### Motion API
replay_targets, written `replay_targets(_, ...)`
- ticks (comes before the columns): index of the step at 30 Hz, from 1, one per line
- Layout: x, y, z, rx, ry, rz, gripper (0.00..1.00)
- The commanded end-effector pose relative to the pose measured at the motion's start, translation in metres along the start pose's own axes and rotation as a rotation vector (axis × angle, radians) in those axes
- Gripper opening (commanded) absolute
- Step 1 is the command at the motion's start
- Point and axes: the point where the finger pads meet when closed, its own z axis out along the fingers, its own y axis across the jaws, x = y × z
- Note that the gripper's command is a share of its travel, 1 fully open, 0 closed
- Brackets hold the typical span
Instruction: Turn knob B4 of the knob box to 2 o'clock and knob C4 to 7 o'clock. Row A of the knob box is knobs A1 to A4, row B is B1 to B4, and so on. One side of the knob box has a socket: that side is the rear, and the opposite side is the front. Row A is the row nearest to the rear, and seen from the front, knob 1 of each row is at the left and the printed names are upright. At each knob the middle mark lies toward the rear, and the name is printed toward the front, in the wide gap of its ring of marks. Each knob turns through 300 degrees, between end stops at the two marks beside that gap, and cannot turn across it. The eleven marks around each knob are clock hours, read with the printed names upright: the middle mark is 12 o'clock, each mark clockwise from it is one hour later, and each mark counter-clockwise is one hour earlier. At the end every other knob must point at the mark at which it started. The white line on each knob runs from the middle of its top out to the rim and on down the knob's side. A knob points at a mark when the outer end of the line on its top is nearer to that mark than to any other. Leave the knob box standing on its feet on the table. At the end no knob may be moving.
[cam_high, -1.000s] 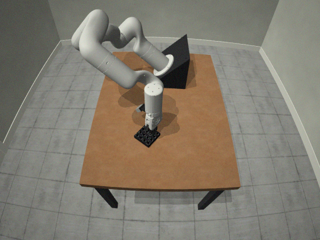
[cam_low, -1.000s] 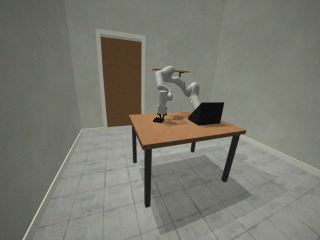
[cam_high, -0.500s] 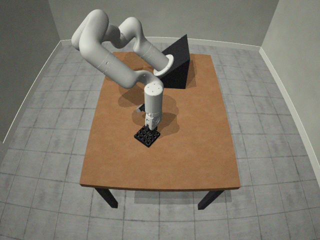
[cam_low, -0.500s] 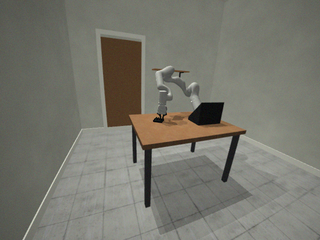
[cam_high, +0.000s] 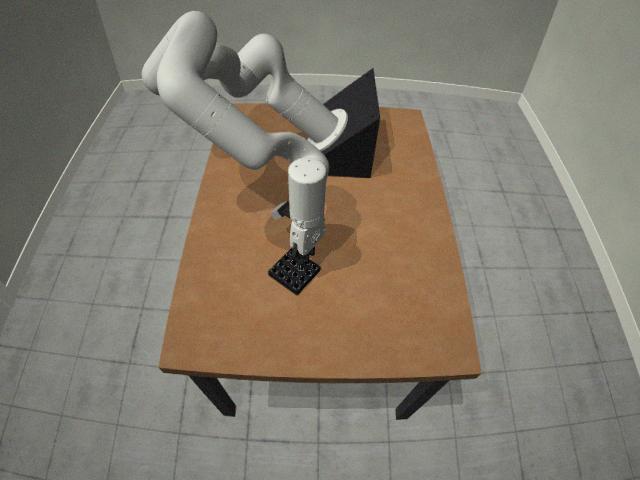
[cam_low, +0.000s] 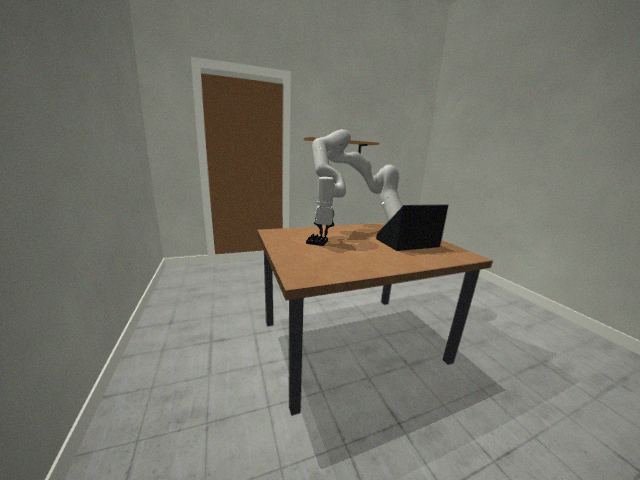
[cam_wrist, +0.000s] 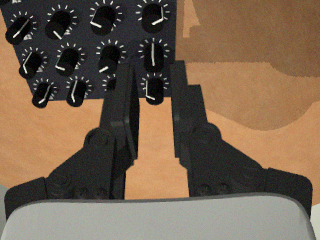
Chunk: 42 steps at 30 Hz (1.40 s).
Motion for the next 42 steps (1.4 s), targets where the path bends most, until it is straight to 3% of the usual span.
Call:
replay_targets(1,0.000,0.000,-0.009,0.001,-0.001,0.000,0.19)
replay_targets(25,0.000,0.000,-0.013,0.001,-0.001,0.036,0.19)
replay_targets(40,0.000,-0.001,-0.019,0.000,-0.001,0.562,0.19)
replay_targets(42,0.000,-0.001,-0.019,0.000,-0.001,0.562,0.19)
